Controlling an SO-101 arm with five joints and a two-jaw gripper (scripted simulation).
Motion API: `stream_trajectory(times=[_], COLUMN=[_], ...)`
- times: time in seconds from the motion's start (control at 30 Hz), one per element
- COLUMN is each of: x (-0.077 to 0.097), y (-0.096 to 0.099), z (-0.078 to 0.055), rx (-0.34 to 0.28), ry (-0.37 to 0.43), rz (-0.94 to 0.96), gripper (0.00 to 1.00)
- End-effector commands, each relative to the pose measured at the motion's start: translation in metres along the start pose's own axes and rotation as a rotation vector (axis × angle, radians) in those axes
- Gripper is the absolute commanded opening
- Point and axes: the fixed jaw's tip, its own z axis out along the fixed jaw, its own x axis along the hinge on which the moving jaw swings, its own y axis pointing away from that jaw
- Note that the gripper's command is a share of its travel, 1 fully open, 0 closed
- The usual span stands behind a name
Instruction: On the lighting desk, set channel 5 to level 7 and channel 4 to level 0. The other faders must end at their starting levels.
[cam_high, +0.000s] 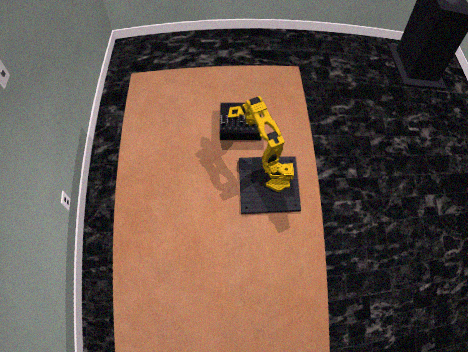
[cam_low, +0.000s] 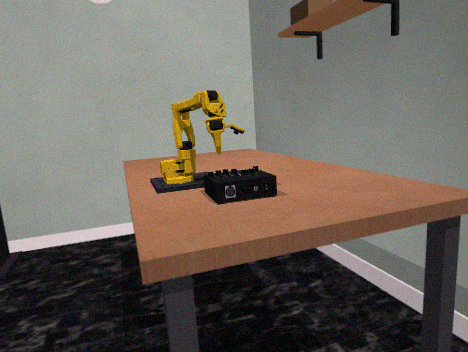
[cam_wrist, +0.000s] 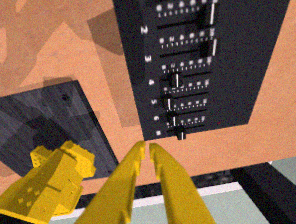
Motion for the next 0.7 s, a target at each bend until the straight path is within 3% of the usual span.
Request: stream_trajectory(times=[0.0,0.67], x=[-0.0011,0.0003], y=[0.0019,0.0029], z=[-0.0011,-0.002], rx=[-0.019,-0.037], ry=[0.009,0.018], rz=[-0.067,-0.154], gripper=[0.0,0.0])
